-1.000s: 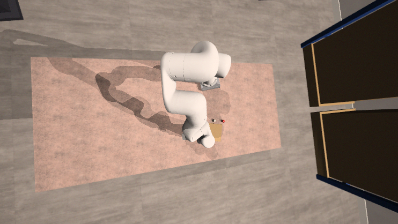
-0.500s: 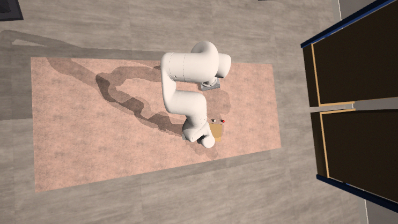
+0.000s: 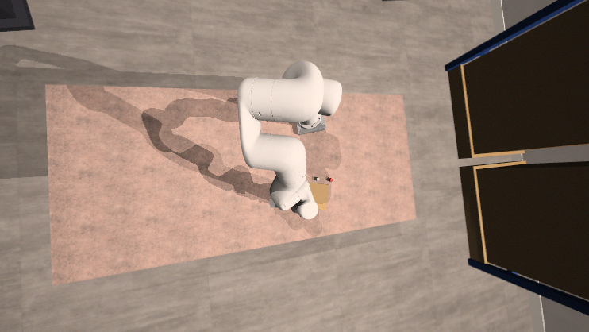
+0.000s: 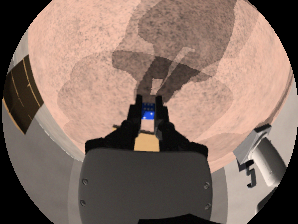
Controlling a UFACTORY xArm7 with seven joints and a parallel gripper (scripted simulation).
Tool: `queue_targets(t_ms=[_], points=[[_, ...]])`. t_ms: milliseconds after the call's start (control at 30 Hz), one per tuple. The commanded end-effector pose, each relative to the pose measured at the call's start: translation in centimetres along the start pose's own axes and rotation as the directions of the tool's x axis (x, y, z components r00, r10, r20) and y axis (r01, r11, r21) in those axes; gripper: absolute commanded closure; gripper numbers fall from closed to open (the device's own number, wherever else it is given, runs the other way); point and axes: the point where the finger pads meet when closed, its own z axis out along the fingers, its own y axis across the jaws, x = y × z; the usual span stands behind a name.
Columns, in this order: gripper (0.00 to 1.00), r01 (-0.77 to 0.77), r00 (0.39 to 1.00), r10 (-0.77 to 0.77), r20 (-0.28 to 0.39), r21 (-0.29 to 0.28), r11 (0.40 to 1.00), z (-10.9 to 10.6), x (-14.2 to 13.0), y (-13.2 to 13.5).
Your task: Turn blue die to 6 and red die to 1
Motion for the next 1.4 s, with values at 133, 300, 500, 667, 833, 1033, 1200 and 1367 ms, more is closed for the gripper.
queue_targets(t_ms=[133,300,500,667,833,1033,1200,1367], points=[[0.89,0.0,1.0,0.0,0.0,0.004,1.0,-0.1,0.0,-0.2],[0.89,0.0,1.0,0.0,0.0,0.004,1.0,-0.1,0.0,-0.2],[0.89,0.0,1.0,0.0,0.0,0.004,1.0,-0.1,0.0,-0.2],[0.89,0.0,1.0,0.0,0.0,0.004,1.0,-0.1,0.0,-0.2],[0.89,0.0,1.0,0.0,0.0,0.004,1.0,-0.1,0.0,-0.2],[0.89,0.0,1.0,0.0,0.0,0.004,1.0,-1.0,0.0,-0.1],[0.89,0.0,1.0,0.0,0.0,0.004,1.0,-3.9,0.0,-0.1],[0.89,0.0,1.0,0.0,0.0,0.004,1.0,-6.2,0.0,-0.1]])
